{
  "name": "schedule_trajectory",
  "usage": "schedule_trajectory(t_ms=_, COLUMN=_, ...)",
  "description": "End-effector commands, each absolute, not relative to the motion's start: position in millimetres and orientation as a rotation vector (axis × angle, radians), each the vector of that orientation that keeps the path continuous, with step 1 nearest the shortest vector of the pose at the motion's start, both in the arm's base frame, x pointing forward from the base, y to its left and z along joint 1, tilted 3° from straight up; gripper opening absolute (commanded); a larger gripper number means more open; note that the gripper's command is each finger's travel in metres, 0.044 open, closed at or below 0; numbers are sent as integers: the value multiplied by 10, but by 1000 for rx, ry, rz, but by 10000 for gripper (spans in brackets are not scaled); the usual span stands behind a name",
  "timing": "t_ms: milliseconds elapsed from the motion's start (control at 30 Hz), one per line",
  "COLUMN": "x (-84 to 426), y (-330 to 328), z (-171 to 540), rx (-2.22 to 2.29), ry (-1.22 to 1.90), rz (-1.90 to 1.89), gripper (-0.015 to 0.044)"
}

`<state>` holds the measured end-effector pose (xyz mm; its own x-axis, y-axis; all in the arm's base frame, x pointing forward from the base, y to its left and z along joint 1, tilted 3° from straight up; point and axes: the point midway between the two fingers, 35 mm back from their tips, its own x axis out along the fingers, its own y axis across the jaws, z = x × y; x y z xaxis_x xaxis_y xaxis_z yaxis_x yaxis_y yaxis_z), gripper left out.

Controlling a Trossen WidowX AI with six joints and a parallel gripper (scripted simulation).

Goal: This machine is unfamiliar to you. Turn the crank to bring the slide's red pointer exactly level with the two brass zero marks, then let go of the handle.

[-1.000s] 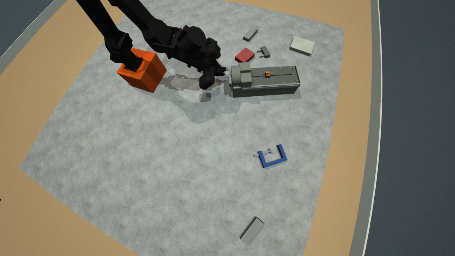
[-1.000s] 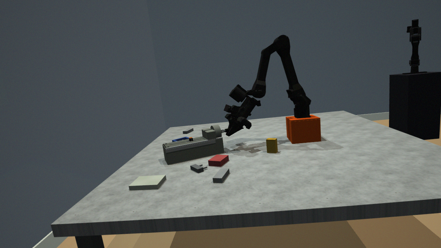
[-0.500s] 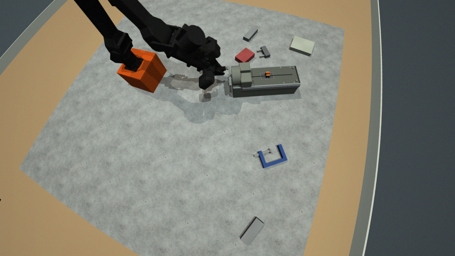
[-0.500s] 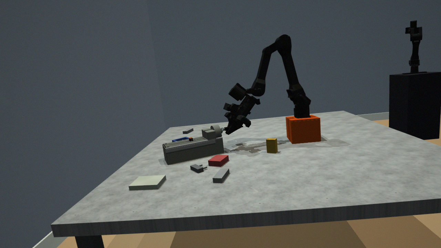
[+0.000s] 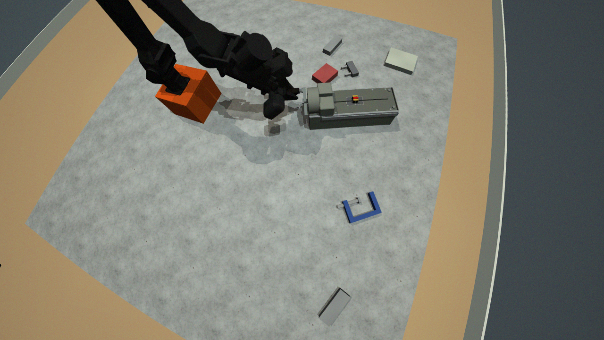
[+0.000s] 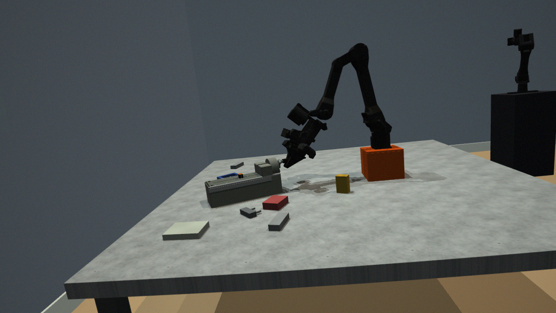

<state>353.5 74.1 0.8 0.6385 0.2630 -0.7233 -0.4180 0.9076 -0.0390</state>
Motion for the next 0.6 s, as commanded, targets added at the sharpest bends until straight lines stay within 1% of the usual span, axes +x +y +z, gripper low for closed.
schedule_trajectory(t_ms=0, x=3557, y=690, z=72, rx=-214, ry=777, rz=384, gripper=0)
schedule_trajectory(t_ms=567, x=3596, y=609, z=117, rx=-215, ry=777, rz=383, gripper=0)
